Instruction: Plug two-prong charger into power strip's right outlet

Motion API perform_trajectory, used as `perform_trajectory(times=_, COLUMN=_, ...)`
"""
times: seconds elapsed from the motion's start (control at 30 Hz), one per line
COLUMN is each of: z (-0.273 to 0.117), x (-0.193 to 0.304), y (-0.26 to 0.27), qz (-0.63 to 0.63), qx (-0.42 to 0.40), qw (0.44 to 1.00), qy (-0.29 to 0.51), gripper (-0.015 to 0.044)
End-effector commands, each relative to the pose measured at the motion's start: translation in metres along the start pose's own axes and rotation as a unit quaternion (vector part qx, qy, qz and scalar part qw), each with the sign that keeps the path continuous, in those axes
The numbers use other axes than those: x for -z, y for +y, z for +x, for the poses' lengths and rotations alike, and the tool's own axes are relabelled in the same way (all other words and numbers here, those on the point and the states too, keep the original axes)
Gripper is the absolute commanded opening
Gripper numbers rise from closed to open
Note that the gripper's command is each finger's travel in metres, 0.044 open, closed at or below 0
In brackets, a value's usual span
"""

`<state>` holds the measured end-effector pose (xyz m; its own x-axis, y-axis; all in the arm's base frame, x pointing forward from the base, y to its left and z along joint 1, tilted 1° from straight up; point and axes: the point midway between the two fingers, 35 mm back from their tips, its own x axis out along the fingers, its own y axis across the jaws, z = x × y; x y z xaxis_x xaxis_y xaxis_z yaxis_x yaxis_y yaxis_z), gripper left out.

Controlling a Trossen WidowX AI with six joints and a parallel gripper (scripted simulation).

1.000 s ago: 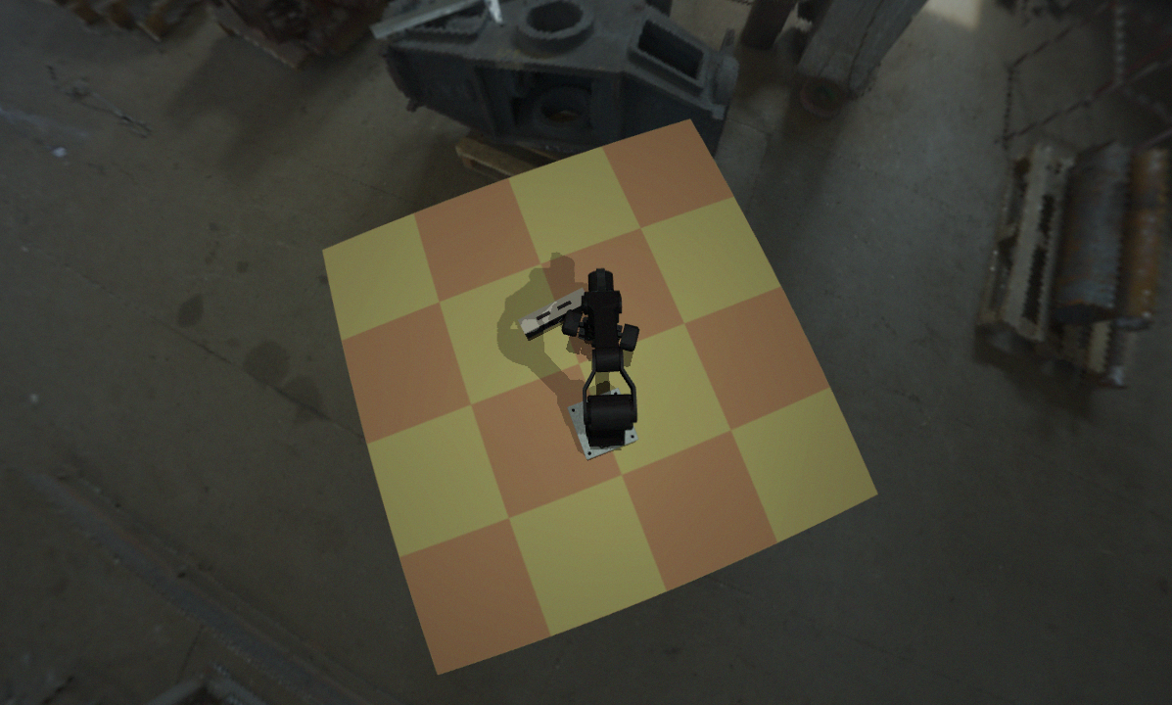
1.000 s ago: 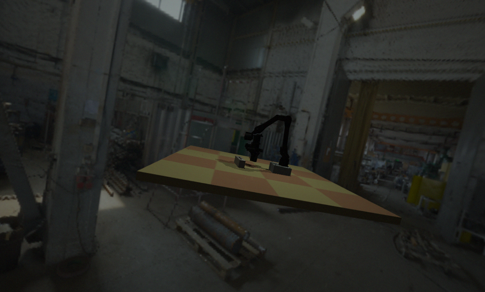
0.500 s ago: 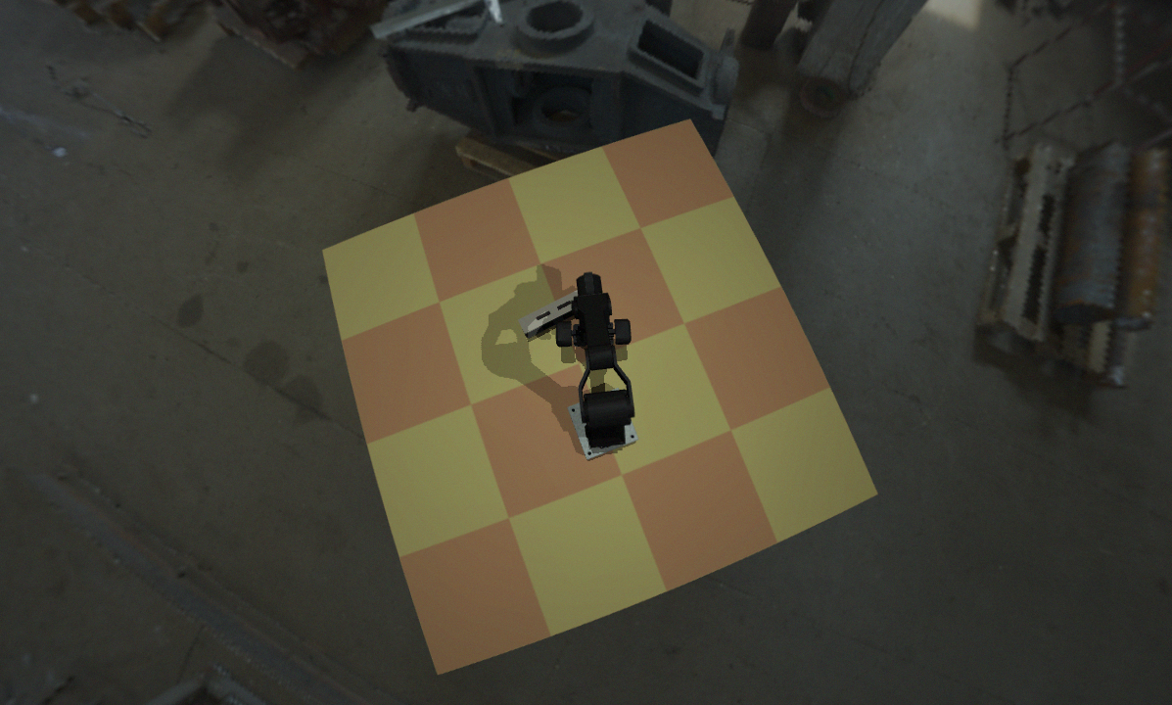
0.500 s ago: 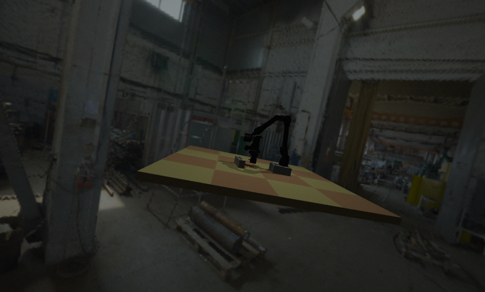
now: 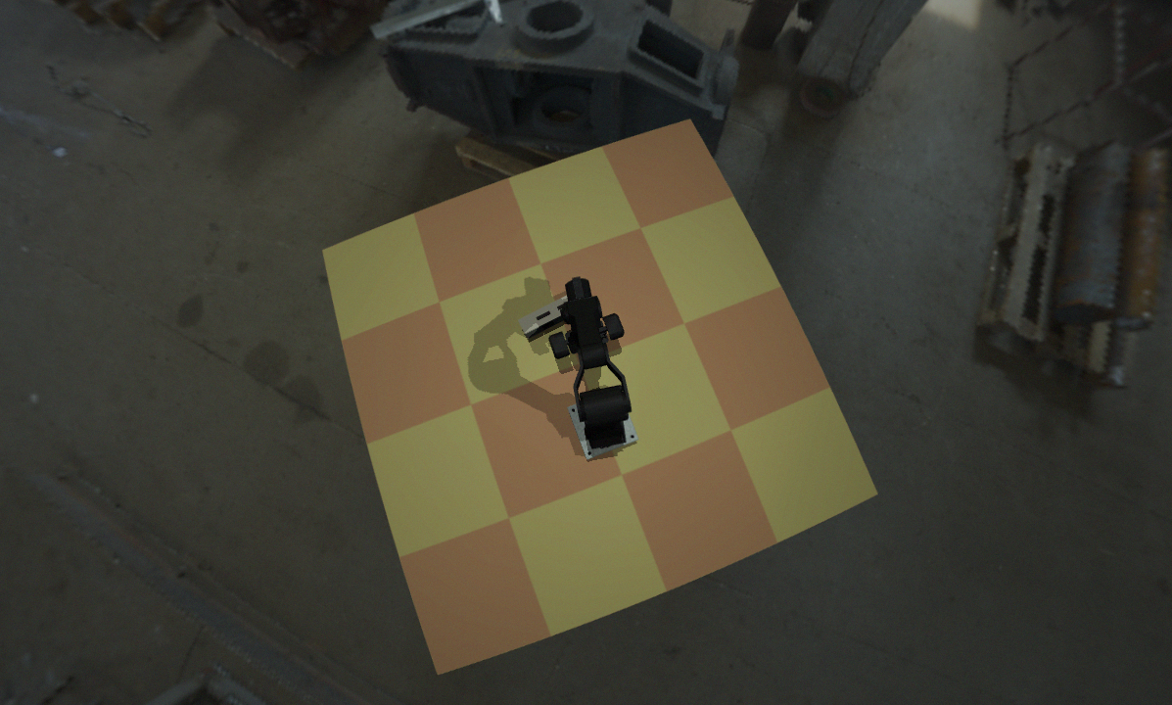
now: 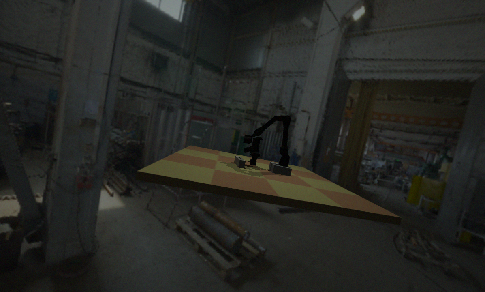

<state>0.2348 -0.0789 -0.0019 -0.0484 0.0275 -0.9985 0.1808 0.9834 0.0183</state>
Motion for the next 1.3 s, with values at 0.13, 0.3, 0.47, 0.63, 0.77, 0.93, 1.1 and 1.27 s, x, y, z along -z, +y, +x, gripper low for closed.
perform_trajectory(times=0.13, z=0.005, x=0.0, y=0.005, qz=-0.048, qx=0.004, qw=0.999, qy=0.005, gripper=0.0)
perform_trajectory(times=0.3, z=0.005, x=-0.005, y=0.006, qz=-0.051, qx=0.004, qw=0.999, qy=0.005, gripper=0.0)
perform_trajectory(times=0.47, z=0.004, x=-0.011, y=0.008, qz=-0.054, qx=0.004, qw=0.999, qy=0.005, gripper=0.0)
perform_trajectory(times=0.63, z=0.004, x=-0.017, y=0.009, qz=-0.057, qx=0.004, qw=0.998, qy=0.005, gripper=0.0)
perform_trajectory(times=0.77, z=0.004, x=-0.022, y=0.01, qz=-0.059, qx=0.004, qw=0.998, qy=0.004, gripper=0.0)
perform_trajectory(times=0.93, z=0.004, x=-0.028, y=0.011, qz=-0.062, qx=0.004, qw=0.998, qy=0.004, gripper=0.0)
perform_trajectory(times=1.1, z=0.003, x=-0.034, y=0.013, qz=-0.065, qx=0.004, qw=0.998, qy=0.004, gripper=0.0)
perform_trajectory(times=1.27, z=0.003, x=-0.04, y=0.014, qz=-0.068, qx=0.005, qw=0.998, qy=0.004, gripper=0.0)
